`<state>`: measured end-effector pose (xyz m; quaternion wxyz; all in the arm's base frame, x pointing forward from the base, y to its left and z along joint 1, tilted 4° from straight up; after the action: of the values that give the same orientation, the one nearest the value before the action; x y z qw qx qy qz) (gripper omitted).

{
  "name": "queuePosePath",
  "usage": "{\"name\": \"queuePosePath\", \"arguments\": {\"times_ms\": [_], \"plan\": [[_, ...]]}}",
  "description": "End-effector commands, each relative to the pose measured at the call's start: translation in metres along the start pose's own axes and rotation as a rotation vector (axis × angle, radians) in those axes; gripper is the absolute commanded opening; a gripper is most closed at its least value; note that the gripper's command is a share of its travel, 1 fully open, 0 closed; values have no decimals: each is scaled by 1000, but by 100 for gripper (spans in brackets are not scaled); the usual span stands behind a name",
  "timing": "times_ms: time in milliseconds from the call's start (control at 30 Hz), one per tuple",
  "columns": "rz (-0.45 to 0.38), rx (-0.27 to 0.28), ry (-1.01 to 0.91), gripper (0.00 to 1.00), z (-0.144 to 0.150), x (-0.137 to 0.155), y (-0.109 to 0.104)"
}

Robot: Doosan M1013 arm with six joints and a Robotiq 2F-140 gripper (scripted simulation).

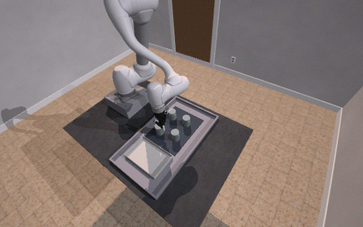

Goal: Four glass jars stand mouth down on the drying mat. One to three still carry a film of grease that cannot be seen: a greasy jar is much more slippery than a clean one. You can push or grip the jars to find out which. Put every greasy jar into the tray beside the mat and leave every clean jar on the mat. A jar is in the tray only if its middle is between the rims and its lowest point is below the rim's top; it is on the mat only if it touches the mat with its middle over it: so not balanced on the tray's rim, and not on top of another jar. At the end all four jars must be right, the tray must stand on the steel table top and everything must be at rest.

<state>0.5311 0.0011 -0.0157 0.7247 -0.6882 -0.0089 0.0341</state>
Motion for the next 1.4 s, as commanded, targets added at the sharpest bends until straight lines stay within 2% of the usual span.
{"name": "queuePosePath", "arguments": {"times_ms": [0, 1367], "plan": [[0, 0, 0, 0, 0, 0, 0], [0, 0, 0, 0, -1, -5, -4]]}}
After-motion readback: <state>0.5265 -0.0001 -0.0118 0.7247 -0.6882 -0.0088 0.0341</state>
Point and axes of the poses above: the point where the finger pads meet when closed, its own y axis out along the fingers, its own z axis across the jaws, x = y × z, the point moved 1 cm from there along -y, back along the fingers, and after that the axes turned 8 degrees about y, right-handed, at the moved point
